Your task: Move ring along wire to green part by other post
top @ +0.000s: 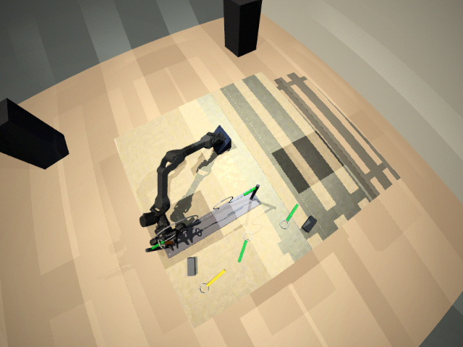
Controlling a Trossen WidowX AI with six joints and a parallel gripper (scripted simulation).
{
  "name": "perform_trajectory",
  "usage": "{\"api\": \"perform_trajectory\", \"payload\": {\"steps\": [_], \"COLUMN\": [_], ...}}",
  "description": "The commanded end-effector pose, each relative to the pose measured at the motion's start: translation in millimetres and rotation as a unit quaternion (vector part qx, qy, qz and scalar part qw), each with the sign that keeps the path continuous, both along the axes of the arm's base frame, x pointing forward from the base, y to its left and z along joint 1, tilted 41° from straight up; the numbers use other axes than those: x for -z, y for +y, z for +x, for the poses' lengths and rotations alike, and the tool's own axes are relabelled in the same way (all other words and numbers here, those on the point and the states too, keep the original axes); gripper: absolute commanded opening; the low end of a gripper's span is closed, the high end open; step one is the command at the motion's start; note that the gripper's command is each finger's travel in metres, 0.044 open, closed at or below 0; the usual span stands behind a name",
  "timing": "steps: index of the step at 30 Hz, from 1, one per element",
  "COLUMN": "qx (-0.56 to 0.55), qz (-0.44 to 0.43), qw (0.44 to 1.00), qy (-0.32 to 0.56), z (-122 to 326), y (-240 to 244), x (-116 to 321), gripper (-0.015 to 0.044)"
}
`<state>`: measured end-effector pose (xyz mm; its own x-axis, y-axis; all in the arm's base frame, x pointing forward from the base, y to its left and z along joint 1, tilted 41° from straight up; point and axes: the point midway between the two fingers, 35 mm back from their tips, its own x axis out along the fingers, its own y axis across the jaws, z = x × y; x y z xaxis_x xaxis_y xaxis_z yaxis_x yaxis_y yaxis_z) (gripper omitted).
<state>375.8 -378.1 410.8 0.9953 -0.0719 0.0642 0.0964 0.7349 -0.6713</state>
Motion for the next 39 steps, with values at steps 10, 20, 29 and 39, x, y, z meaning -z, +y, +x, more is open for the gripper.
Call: {"api": "perform_trajectory", "payload": {"steps": [10, 20, 29, 39], "qx": [0.000, 0.002, 0.002, 0.002], "qz": [0.000, -0.002, -0.002, -0.002], "qw": [1.000, 1.000, 1.000, 1.000], "qy": [0.000, -0.001, -0.002, -0.002], "z": [0.0, 0.2, 0.2, 0.2], "y": [0.0, 9.9, 10.3, 10.3], "x": [0.0, -9.1, -9.5, -9.5], "gripper": [-0.0150, -0.0150, -0.0150, -0.0150]}}
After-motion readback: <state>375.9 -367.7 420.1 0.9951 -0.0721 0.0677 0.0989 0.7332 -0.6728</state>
